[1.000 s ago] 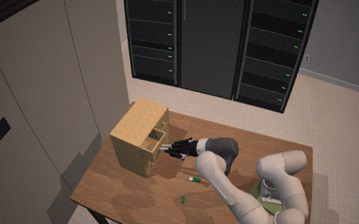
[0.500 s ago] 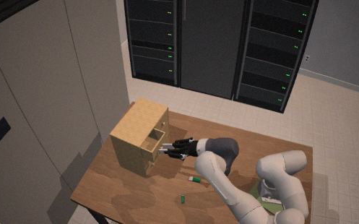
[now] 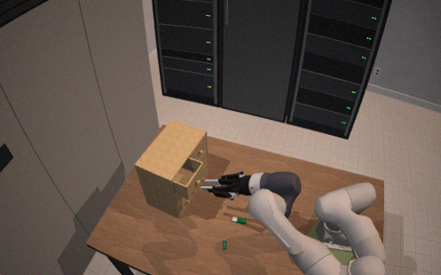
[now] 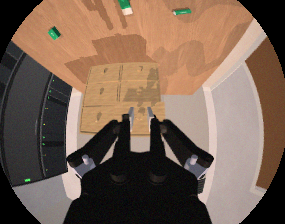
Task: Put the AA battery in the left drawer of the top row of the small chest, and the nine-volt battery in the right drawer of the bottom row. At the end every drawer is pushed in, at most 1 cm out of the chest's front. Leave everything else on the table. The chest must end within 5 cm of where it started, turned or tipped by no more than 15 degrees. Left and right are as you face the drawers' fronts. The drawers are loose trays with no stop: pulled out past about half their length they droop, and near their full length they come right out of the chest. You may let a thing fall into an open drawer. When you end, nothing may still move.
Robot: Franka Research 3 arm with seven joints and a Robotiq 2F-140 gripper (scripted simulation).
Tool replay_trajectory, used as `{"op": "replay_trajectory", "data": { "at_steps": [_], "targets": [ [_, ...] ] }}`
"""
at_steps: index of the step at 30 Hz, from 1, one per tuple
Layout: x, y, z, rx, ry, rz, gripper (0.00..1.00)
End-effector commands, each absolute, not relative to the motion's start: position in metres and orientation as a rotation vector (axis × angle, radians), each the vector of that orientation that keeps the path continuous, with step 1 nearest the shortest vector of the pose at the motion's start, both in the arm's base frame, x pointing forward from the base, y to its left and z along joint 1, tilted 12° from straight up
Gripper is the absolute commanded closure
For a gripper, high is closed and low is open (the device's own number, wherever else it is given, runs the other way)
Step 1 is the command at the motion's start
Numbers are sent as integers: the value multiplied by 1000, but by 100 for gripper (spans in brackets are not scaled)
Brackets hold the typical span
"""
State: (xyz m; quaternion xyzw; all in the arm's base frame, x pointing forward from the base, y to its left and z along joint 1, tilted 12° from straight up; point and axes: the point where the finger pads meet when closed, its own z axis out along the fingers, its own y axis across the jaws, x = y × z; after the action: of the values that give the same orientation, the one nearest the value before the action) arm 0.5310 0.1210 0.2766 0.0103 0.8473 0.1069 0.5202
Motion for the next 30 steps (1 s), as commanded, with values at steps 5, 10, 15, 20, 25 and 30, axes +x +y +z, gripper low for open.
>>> {"op": "replay_trajectory", "data": {
  "at_steps": [5,10,15,20,25,30],
  "targets": [
    [512,115,277,42,2029,252,80],
    [510,115,277,42,2029,252,80],
    [494,113,282,42,2029,252,80],
    [478,111,287,42,2029,252,80],
    [461,108,293,42,2029,252,80],
    [459,108,293,42,2029,252,80]
  ]
}}
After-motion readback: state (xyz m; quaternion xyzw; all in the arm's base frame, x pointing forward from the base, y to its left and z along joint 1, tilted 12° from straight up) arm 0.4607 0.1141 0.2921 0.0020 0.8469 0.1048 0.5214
